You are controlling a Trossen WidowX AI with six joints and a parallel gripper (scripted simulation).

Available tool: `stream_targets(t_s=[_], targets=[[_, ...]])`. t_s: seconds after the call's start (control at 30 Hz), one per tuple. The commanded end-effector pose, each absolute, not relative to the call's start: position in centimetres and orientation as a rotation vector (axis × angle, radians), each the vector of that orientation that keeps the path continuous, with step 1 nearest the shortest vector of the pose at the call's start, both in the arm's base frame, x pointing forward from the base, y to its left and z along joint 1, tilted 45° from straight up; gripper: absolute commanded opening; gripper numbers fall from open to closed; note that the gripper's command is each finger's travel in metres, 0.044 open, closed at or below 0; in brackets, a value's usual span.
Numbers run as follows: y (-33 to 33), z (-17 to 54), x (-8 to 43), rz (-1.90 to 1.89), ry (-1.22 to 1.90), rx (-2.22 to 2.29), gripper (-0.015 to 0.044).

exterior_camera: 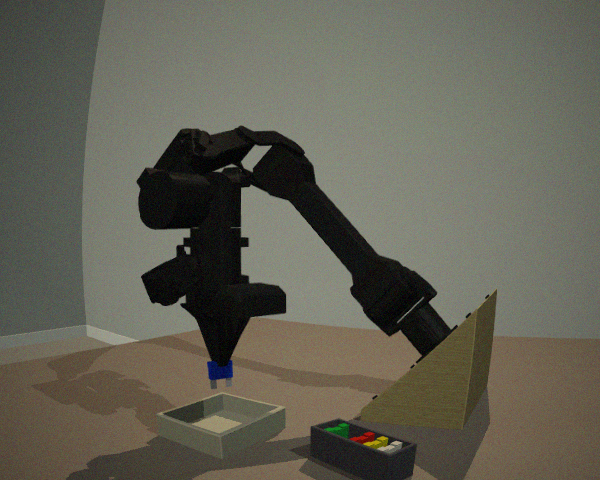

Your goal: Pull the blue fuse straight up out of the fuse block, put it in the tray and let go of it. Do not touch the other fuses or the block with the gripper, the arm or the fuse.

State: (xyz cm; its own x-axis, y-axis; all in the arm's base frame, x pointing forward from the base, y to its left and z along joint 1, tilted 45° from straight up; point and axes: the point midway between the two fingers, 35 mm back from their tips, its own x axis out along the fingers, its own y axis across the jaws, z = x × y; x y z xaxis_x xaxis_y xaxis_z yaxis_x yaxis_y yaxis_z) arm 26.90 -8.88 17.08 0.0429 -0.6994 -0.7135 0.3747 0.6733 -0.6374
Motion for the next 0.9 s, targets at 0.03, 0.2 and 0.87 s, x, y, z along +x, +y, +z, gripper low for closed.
stream_targets(t_s=[0.03, 0.2, 0.87], targets=[[-9.5, 17.0, 26.9, -0.843, 1.283, -0.315, 0.0], [-10.0, 16.4, 27.0, -0.843, 1.283, -0.315, 0.0], [-11.9, 14.6, 27.0, -0.845, 1.281, -0.317, 0.0]])
